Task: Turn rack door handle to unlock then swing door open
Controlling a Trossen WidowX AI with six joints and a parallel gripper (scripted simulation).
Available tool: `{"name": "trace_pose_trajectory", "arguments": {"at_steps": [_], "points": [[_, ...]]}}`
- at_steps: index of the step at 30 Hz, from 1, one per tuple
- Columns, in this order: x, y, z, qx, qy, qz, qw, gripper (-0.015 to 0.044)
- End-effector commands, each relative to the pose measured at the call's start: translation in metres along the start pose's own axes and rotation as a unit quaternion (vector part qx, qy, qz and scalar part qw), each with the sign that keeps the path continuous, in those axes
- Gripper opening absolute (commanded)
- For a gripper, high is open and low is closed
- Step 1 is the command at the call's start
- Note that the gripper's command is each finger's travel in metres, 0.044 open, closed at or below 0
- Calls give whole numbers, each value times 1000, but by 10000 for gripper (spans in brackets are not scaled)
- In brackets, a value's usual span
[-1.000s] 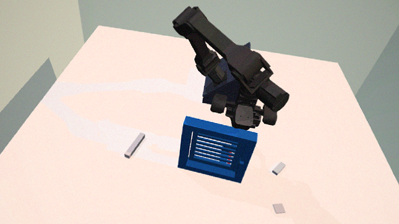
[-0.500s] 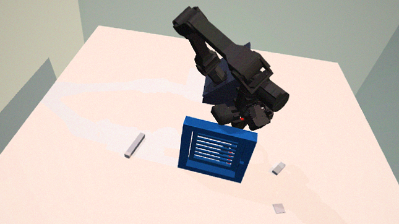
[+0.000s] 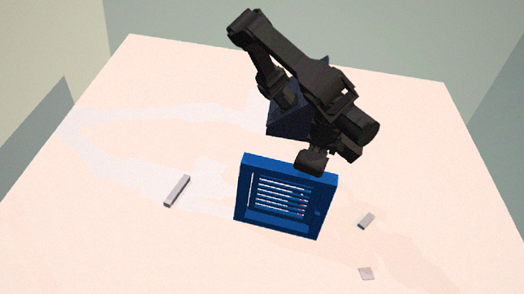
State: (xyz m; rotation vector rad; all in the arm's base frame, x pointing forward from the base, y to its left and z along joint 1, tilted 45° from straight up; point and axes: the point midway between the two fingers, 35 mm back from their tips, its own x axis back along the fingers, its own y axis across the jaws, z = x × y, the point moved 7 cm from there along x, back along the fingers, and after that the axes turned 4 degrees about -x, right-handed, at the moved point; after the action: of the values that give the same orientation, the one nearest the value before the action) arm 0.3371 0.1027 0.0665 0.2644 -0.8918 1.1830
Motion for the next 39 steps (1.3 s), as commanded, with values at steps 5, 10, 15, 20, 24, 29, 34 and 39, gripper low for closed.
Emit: {"name": "trace_pose_trajectory", "arguments": {"at_steps": [5,10,15,20,24,29,34,39], "points": [[-2,-1,0,208,1,-1,978,20],[-2,-1,0,267,1,-1,964,20],[-2,-1,0,267,1,-1,964,20],[-2,-1,0,267,1,-1,964,20],[-2,-1,0,267,1,-1,964,125],[-2,-1,0,267,1,-1,964,256],[-2,-1,0,231,1,-1,973,292],[-1,-1,0,109,1,-1,994,292]]}}
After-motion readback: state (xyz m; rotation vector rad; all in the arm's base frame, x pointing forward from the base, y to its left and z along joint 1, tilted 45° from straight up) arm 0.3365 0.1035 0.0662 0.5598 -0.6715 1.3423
